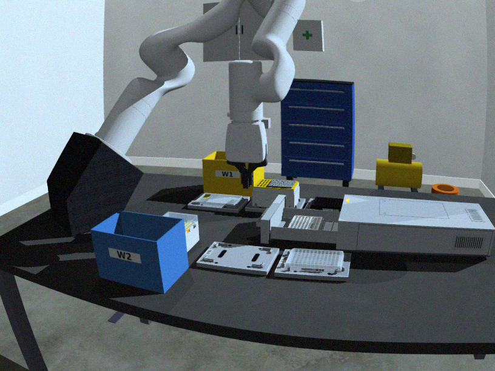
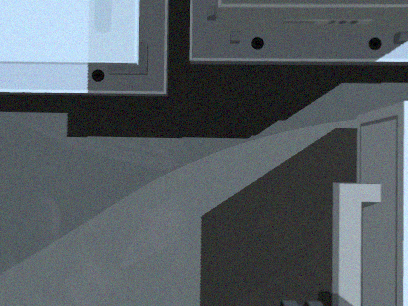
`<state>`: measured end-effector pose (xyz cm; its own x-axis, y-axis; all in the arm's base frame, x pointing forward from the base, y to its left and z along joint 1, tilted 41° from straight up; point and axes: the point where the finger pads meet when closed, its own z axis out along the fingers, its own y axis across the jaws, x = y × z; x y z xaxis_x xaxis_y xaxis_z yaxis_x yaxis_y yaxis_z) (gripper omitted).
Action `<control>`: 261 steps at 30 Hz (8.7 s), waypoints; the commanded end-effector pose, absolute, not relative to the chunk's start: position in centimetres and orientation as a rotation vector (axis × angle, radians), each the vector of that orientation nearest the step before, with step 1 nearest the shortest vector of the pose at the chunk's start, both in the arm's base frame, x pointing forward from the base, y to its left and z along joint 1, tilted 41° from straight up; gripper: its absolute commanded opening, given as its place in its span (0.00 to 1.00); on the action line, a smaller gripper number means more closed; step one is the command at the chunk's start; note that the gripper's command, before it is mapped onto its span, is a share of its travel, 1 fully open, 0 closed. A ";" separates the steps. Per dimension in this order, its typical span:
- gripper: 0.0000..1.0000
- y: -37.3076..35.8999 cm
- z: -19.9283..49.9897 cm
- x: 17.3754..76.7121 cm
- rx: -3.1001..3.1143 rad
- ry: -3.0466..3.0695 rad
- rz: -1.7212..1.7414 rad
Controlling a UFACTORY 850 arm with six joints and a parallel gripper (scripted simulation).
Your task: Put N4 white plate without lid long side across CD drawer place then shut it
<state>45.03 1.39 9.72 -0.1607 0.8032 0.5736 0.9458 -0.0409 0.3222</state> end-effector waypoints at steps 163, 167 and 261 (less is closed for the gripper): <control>0.00 6.2 6.7 58.5 -1.883 -2.016 -0.989; 0.00 6.2 6.8 58.8 -1.883 -2.016 -0.989; 0.00 6.1 7.8 61.5 -1.883 -2.016 -0.989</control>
